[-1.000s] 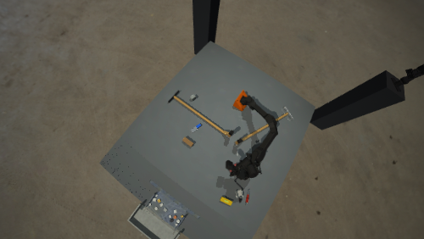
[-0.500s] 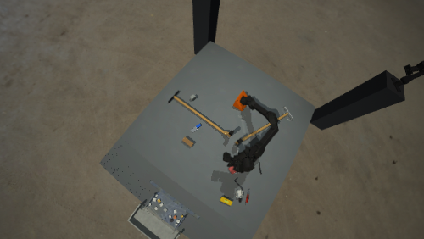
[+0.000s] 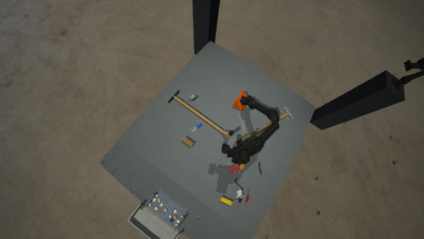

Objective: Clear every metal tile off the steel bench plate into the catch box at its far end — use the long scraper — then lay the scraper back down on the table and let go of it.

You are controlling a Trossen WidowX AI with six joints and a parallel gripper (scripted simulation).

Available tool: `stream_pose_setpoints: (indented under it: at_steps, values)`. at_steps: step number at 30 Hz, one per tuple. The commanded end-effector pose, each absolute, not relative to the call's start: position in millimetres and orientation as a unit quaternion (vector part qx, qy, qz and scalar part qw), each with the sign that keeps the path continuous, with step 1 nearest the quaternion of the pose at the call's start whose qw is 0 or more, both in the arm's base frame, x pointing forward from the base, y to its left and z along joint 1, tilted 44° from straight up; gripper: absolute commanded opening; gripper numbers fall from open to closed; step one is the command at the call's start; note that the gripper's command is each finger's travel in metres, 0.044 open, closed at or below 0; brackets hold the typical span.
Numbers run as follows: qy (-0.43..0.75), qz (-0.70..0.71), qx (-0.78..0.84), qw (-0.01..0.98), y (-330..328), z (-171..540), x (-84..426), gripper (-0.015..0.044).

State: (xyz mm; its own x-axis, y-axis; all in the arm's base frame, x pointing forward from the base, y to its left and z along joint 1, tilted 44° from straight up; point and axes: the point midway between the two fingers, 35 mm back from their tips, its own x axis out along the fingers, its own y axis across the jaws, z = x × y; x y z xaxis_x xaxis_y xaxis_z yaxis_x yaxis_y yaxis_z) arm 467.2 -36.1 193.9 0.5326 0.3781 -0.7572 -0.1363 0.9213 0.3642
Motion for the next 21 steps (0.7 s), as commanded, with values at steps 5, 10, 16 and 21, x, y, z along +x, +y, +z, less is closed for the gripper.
stream_pose_setpoints:
  at_steps: [5, 10, 16, 21]
  values:
    - [0.480, 0.171, 0.130, 0.851, -47, 189, 441, 0.0000]
    - [0.492, 0.187, 0.132, 0.840, -53, 186, 423, 0.0000]
    - [0.504, 0.206, 0.137, 0.828, -59, 184, 401, 0.0000]
    - [0.511, 0.223, 0.143, 0.818, -62, 183, 383, 0.0000]
